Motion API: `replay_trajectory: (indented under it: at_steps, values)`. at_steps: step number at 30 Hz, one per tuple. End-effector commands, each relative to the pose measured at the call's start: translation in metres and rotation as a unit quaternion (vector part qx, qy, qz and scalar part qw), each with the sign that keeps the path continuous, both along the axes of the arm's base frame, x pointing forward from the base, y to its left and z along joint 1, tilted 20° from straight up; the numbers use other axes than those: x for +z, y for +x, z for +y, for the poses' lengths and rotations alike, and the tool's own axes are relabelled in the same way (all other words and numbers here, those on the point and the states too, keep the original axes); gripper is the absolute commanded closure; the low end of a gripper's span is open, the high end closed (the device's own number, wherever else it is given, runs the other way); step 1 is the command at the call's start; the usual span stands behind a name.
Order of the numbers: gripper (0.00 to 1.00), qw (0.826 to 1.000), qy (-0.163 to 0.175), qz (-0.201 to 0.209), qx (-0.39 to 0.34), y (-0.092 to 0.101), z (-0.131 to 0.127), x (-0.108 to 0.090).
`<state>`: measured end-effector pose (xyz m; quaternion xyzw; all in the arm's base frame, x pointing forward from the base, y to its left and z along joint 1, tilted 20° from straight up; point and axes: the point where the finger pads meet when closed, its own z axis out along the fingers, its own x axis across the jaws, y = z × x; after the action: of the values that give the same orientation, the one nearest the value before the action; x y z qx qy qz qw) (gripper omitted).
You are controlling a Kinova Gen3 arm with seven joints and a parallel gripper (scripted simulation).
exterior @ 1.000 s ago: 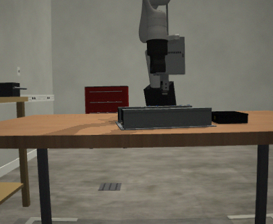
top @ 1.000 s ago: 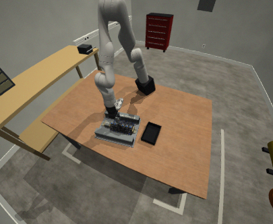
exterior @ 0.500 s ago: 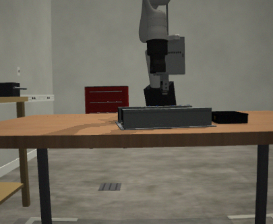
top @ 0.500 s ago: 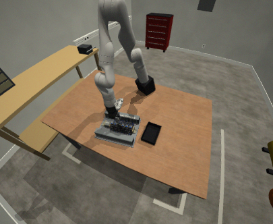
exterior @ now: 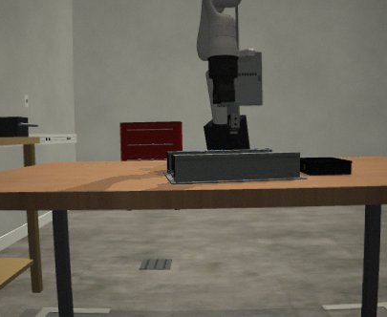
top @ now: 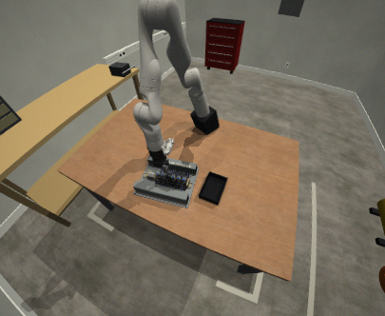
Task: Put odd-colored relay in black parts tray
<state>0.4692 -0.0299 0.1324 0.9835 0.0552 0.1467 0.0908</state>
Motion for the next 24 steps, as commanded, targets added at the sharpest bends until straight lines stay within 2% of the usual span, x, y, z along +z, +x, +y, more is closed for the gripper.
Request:
replay_trajectory:
  at_steps: [1, 10, 24]
  values:
    - [1.0, 1.0, 0.001, 0.0, -0.003, -0.001, 0.002, 0.002]
    - [1.0, 1.0, 0.001, 0.0, -0.003, -0.002, 0.012, 0.0]
    - [1.0, 1.0, 0.001, 0.0, -0.003, -0.007, 0.051, -0.009]
